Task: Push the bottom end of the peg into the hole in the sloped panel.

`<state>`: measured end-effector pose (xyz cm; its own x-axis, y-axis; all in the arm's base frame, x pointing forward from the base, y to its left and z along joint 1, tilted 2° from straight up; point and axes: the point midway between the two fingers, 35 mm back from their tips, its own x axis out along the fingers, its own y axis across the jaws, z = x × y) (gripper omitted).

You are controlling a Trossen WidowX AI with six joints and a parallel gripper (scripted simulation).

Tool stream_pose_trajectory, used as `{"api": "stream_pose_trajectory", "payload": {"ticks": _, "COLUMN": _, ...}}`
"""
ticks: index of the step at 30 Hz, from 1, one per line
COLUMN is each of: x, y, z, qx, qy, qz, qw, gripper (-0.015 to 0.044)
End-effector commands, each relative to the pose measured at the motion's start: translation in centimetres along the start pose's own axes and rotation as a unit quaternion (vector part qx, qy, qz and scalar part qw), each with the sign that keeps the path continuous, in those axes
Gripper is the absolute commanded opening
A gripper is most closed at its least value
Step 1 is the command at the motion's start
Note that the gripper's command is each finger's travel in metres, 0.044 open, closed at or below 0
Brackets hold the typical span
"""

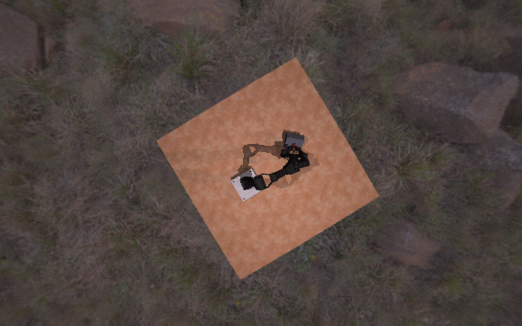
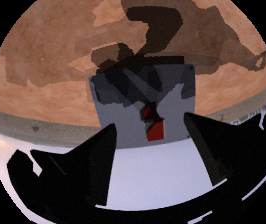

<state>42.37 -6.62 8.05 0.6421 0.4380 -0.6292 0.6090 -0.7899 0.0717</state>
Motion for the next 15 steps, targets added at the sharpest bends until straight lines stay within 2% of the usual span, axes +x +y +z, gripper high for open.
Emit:
{"api": "stream_pose_trajectory", "payload": {"ticks": 1, "x": -0.4, "y": 0.0, "z": 0.0, "qx": -0.001, "qy": 0.0, "qz": -0.001, "qw": 1.0, "gripper": 0.044}}
{"api": "stream_pose_trajectory", "payload": {"ticks": 15, "x": -3.6, "y": 0.3, "z": 0.1, "qx": 0.002, "qy": -0.005, "qz": -0.001, "qw": 1.0, "gripper": 0.044}}
